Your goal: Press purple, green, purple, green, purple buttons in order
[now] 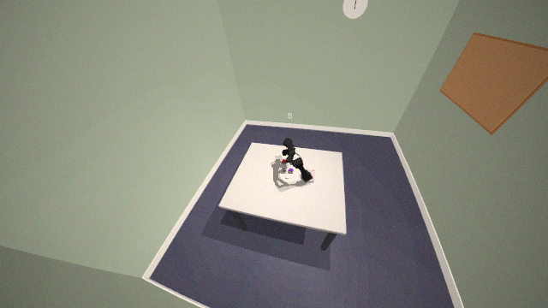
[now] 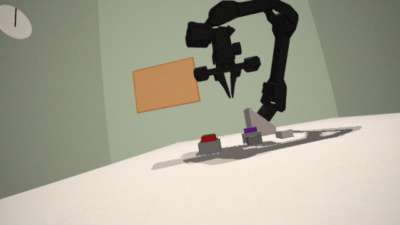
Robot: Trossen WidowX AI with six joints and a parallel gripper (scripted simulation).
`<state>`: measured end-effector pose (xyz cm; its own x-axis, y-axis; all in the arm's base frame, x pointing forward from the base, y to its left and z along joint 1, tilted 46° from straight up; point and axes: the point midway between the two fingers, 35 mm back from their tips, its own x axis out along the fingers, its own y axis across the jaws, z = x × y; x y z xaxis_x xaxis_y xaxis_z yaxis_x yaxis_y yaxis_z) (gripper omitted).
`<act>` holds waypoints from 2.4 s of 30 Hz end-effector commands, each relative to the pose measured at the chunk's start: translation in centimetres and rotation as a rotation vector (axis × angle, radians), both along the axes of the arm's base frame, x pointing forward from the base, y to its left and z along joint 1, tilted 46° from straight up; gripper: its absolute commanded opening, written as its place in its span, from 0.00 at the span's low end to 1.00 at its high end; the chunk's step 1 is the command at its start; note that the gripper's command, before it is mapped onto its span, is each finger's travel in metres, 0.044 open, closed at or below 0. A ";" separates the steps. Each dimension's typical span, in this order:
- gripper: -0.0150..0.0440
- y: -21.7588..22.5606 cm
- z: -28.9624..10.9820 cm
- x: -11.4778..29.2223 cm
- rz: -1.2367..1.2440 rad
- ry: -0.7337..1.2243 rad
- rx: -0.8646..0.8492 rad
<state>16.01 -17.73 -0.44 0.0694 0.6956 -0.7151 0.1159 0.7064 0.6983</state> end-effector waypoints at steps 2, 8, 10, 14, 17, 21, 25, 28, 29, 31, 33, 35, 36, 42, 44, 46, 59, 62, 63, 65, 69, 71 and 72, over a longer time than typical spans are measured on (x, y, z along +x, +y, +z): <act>0.29 3.0 2.2 -0.1 -0.006 0.003 0.009; 0.29 4.1 0.9 0.1 -0.006 0.002 0.008; 0.29 6.0 -1.0 0.3 -0.006 0.002 0.009; 0.29 7.3 -2.1 0.3 -0.006 0.001 0.010; 0.29 7.4 -2.2 0.3 -0.006 0.001 0.010; 0.29 7.8 -2.7 0.4 -0.006 0.001 0.010; 0.29 8.3 -3.1 0.5 -0.006 0.001 0.010; 0.29 8.6 -3.5 0.5 -0.006 0.001 0.010; 0.29 8.7 -3.6 0.5 -0.006 0.001 0.010; 0.29 8.9 -3.8 0.5 -0.006 0.001 0.010; 0.29 9.2 -4.0 0.6 -0.006 0.001 0.010; 0.29 9.4 -4.2 0.6 -0.006 0.001 0.010; 0.29 9.5 -4.4 0.6 -0.006 0.001 0.011; 0.29 9.8 -4.6 0.6 -0.006 0.000 0.011; 0.29 9.8 -4.6 0.6 -0.006 0.000 0.011; 0.29 9.8 -4.6 0.6 -0.006 0.000 0.011; 0.29 9.3 -4.4 0.8 -0.002 -0.008 0.000; 0.29 7.5 -2.3 0.4 -0.005 0.000 0.009; 0.29 7.3 -2.1 0.3 -0.006 0.001 0.010; 0.29 7.3 -2.1 0.3 -0.006 0.001 0.010; 0.29 6.0 -1.0 0.3 -0.006 0.002 0.009; 0.29 4.1 0.9 0.1 -0.006 0.002 0.008; 0.29 3.5 1.6 0.0 -0.006 0.003 0.008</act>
